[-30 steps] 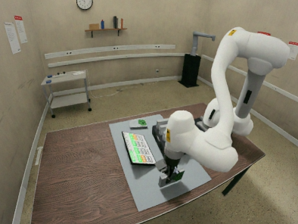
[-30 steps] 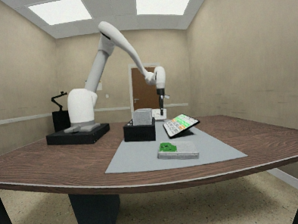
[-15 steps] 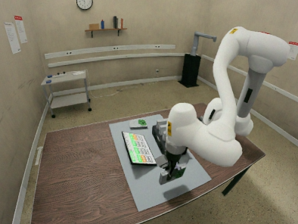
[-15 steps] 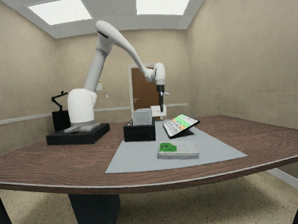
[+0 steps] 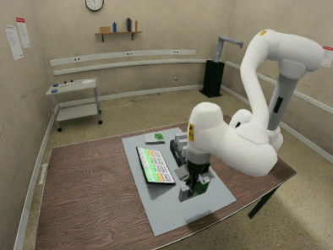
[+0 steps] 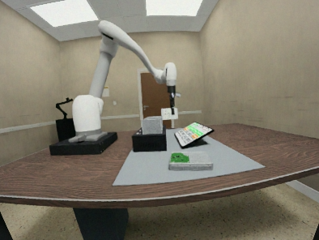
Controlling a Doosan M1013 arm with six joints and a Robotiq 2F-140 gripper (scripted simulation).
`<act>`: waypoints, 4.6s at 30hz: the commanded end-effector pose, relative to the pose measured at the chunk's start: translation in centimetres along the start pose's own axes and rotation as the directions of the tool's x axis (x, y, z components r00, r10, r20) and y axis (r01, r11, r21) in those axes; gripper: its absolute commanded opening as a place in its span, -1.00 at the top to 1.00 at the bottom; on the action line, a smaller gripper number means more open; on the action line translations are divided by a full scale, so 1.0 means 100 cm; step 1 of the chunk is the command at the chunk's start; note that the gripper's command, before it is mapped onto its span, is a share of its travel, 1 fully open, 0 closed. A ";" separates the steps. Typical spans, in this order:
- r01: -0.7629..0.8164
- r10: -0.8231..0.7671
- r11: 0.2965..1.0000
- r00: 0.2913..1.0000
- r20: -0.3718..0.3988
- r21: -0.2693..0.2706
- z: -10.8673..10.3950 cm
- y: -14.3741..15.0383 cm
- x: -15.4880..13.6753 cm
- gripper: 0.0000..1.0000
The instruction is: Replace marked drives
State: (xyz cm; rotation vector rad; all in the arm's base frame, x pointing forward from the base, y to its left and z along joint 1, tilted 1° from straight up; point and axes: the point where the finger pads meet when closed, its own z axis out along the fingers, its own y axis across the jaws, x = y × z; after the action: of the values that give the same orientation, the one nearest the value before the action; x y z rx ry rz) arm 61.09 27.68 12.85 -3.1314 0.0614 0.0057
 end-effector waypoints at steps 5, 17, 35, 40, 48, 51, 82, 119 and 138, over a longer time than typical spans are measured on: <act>0.000 0.000 1.000 1.000 -0.001 0.001 -0.024 0.000 0.000 0.80; 0.000 0.000 1.000 1.000 -0.001 0.001 -0.054 0.000 0.000 0.80; 0.000 0.000 1.000 1.000 -0.001 0.001 -0.089 0.000 0.000 0.80; 0.000 0.000 1.000 1.000 -0.001 0.001 -0.096 0.000 0.000 0.80; 0.000 0.000 1.000 1.000 -0.001 0.001 -0.102 0.000 0.000 0.80; 0.000 0.000 1.000 1.000 -0.001 0.001 -0.103 0.000 0.000 0.80; -0.280 0.280 0.960 0.960 0.000 0.001 -0.104 0.000 0.000 0.80; -0.664 0.664 0.748 0.748 0.000 0.001 -0.104 0.000 0.000 0.80; -0.796 0.796 0.606 0.606 0.000 0.001 -0.104 0.000 0.000 0.80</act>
State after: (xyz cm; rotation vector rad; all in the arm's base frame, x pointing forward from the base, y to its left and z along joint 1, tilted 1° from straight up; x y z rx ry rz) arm 61.11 27.59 23.21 -2.8321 1.3417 0.0134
